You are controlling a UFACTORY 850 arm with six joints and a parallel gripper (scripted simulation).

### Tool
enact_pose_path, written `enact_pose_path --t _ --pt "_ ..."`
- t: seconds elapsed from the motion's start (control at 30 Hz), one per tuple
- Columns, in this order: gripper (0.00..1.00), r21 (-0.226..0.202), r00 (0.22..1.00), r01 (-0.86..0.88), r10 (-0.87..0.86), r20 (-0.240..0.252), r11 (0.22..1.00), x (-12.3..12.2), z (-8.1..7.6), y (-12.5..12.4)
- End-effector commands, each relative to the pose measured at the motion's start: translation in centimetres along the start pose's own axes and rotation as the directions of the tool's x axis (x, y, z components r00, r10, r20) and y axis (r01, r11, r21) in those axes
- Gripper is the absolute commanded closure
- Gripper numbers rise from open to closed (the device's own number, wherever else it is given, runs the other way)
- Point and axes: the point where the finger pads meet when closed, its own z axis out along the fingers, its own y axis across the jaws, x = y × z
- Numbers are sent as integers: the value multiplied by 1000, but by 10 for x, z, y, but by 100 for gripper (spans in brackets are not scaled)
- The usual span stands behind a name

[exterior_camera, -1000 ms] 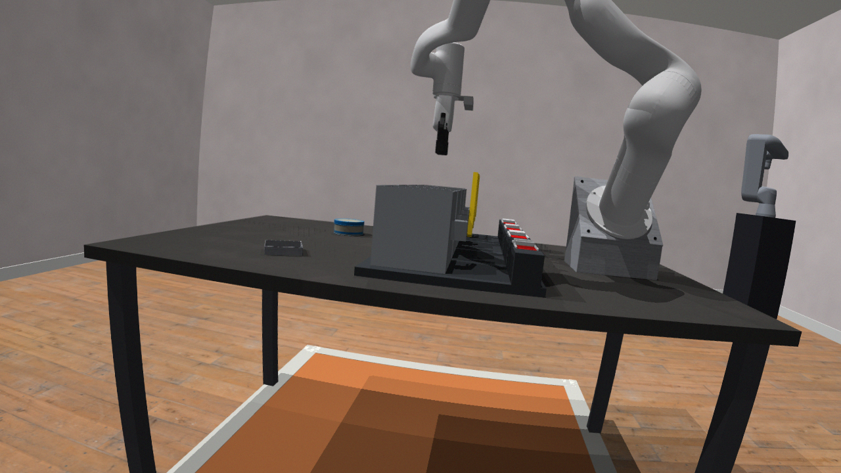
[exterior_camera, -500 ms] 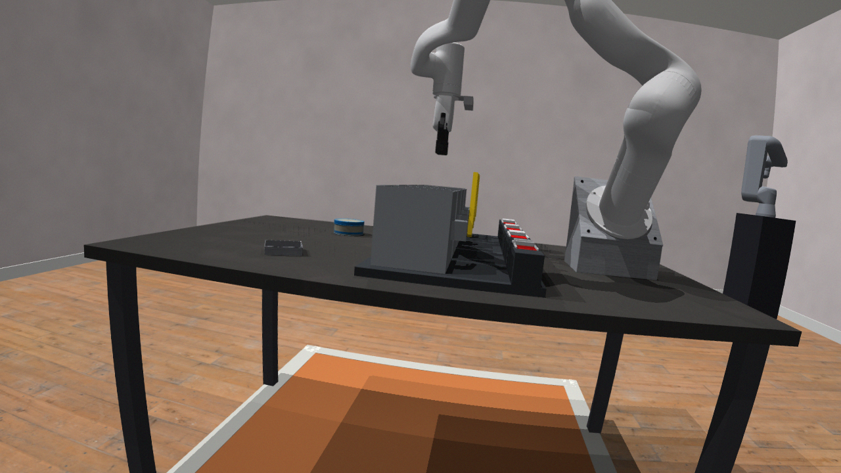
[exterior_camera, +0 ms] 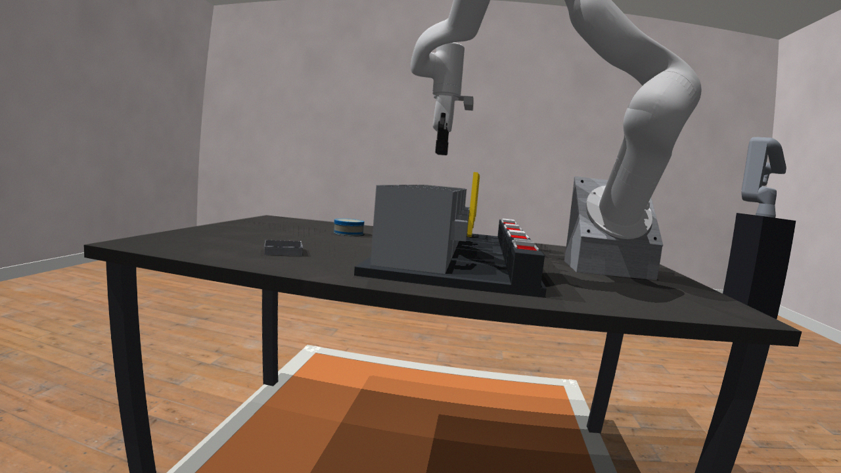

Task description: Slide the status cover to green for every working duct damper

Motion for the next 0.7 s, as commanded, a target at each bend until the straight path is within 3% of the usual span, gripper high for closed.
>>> enact_pose_path --t 0.0,0.47,0.53,0.67 --pt "61 1 1000 1 -1 2 1000 -1 -1 0" --pt "61 1 1000 1 -1 2 1000 -1 -1 2" --pt "61 3 1000 0 0 2 1000 -6 -3 39" --pt "61 4 1000 0 0 2 1000 -7 -4 47"
